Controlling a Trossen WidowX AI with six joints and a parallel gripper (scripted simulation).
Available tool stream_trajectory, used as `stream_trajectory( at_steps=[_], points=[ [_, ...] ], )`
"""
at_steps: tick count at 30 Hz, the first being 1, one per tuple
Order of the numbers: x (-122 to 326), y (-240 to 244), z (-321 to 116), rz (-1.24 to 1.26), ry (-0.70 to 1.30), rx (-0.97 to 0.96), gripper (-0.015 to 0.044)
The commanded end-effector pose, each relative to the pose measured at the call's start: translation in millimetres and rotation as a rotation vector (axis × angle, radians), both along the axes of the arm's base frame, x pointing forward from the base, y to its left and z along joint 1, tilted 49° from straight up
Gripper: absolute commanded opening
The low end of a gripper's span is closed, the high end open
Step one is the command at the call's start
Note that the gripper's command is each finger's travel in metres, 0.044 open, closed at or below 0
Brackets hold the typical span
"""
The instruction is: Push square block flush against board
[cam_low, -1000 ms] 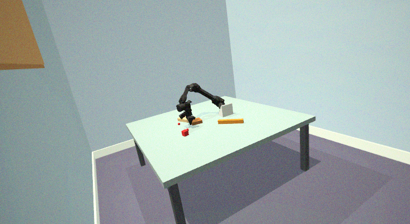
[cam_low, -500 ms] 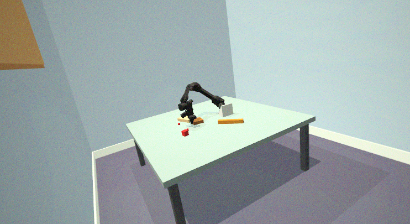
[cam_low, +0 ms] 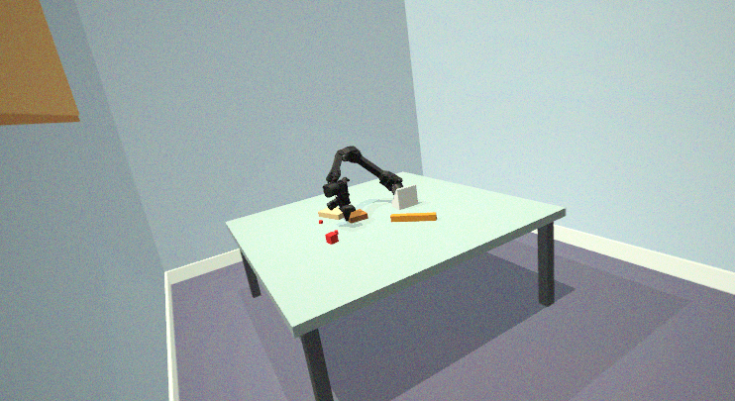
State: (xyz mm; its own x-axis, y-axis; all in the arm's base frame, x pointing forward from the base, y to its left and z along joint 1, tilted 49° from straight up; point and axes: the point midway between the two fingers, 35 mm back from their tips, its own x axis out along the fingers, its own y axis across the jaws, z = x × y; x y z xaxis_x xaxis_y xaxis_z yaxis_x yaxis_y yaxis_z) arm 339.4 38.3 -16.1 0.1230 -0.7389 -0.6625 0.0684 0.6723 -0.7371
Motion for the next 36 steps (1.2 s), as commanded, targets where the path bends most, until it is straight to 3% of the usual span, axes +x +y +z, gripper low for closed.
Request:
stream_trajectory(
  at_steps=[1,36],
  points=[
    [-8.8,-3.7,-3.5,-0.011,0.013,-0.001,0.0],
    [-49.2,-6.5,-6.3,-0.011,0.015,0.0,0.0]
  ],
)
